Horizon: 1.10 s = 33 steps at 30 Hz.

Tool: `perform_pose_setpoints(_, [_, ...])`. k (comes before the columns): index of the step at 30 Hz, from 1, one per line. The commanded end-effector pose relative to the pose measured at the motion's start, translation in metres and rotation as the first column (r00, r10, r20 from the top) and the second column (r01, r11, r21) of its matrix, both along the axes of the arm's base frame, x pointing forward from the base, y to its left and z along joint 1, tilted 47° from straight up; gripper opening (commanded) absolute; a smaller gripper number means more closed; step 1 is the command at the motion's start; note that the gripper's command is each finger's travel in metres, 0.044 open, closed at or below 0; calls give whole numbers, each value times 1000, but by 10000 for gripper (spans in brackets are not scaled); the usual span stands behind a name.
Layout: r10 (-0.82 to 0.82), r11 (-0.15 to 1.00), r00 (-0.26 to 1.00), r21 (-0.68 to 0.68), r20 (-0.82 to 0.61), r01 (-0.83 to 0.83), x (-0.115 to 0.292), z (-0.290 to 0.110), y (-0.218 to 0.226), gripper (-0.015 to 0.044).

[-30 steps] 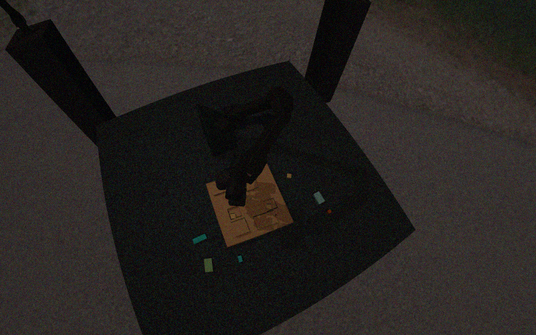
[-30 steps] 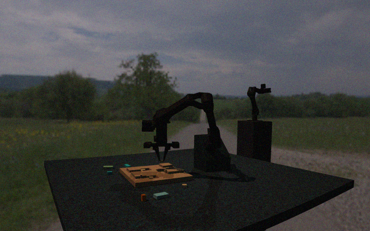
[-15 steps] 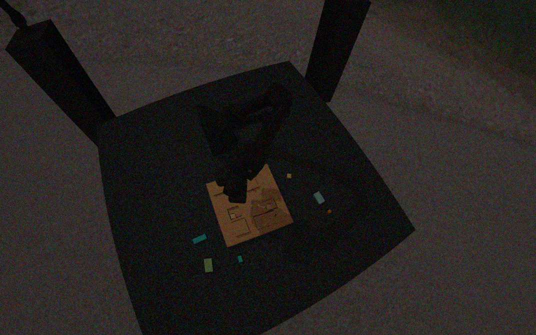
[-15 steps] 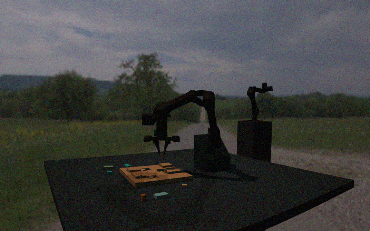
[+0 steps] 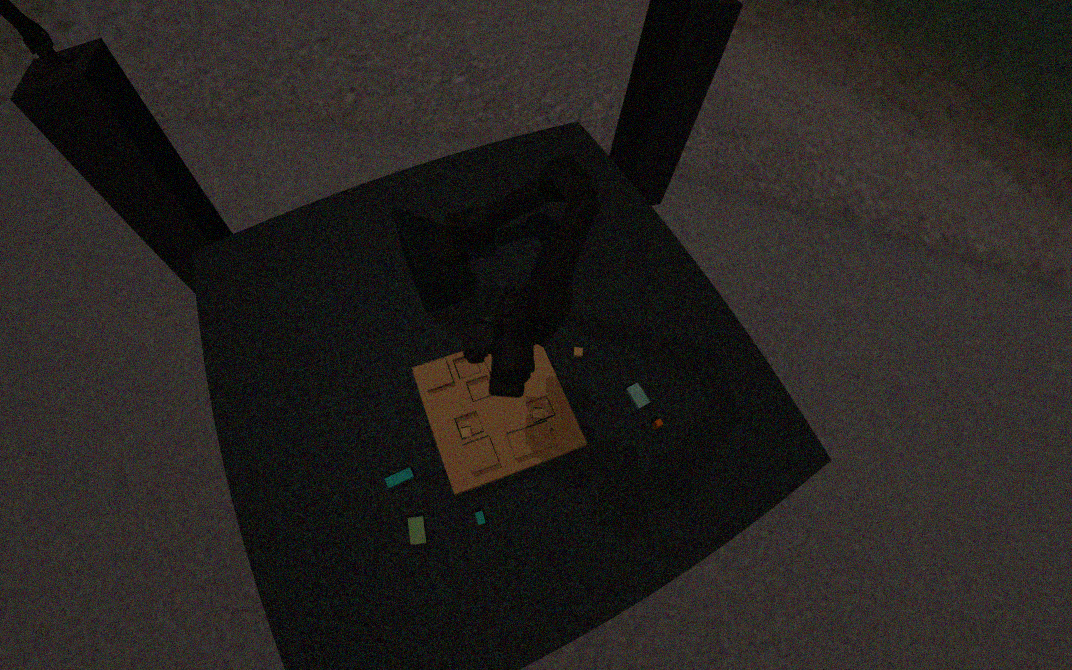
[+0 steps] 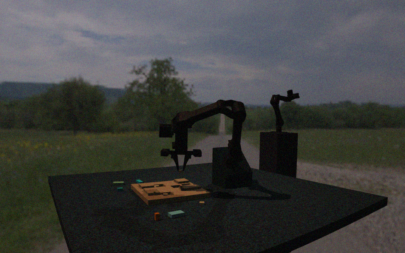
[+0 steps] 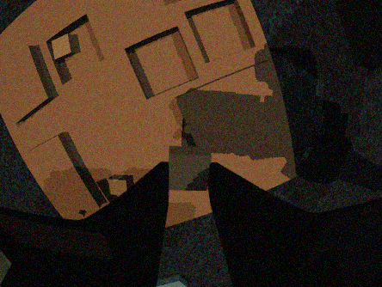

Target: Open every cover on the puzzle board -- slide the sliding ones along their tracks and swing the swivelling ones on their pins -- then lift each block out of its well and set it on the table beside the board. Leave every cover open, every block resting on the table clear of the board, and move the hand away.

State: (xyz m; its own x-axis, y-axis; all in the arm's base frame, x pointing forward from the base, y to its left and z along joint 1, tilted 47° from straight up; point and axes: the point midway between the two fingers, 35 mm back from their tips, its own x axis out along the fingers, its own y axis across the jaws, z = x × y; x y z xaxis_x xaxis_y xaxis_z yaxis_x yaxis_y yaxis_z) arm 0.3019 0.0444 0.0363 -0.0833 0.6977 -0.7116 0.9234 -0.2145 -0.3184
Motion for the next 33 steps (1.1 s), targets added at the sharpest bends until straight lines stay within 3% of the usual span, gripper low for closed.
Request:
perform_pose_setpoints(1, [-6,1000,1000,-1,1,6,-1,11,8,80])
perform_pose_setpoints(33, [-8,1000,1000,9,4,8,-43,99,89,80])
